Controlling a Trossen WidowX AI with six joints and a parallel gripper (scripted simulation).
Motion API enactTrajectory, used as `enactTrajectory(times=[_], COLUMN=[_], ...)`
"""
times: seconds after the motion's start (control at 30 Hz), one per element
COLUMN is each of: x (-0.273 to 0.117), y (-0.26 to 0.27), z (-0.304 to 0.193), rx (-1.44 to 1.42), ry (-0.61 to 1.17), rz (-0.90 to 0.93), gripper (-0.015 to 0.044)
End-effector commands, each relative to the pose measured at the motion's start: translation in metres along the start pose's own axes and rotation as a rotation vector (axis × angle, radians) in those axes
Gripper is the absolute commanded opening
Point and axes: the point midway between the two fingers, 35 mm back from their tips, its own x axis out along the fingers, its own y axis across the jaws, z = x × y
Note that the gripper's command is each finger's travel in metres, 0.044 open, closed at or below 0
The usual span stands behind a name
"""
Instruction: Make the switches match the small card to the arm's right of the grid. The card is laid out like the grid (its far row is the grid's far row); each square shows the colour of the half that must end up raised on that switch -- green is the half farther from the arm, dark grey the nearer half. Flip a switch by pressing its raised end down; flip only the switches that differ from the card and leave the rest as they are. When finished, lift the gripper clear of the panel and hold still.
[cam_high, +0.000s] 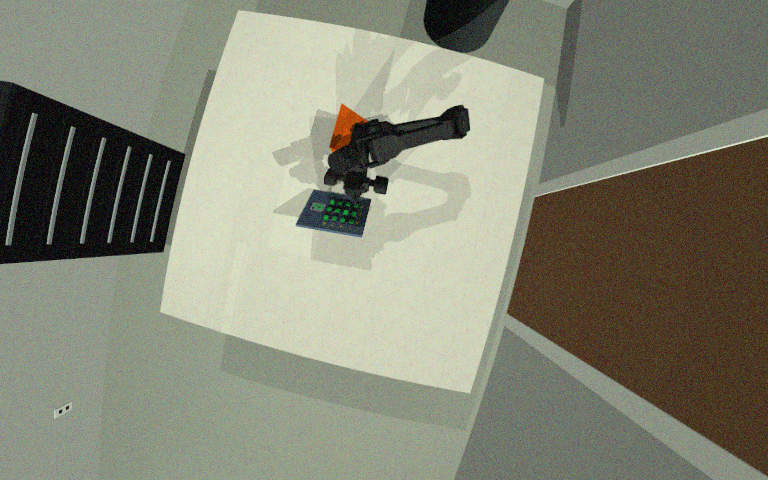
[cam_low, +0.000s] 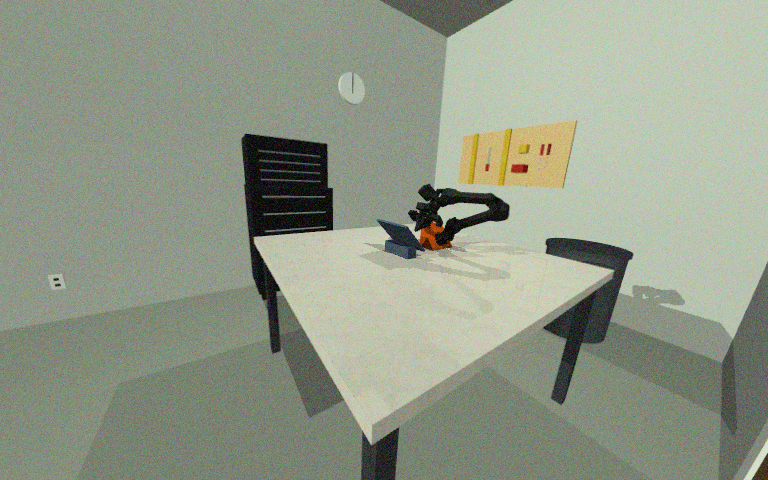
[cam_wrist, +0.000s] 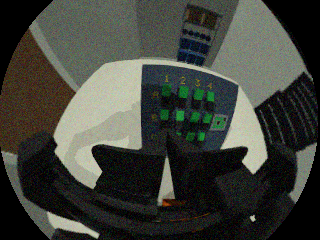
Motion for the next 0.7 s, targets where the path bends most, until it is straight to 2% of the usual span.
enactTrajectory(times=[0.0, 0.67], x=[0.006, 0.025], y=[0.001, 0.001], z=[-0.003, -0.004], rx=[0.009, 0.009], ry=[0.002, 0.001], rz=[0.009, 0.01], gripper=[0.0, 0.0])
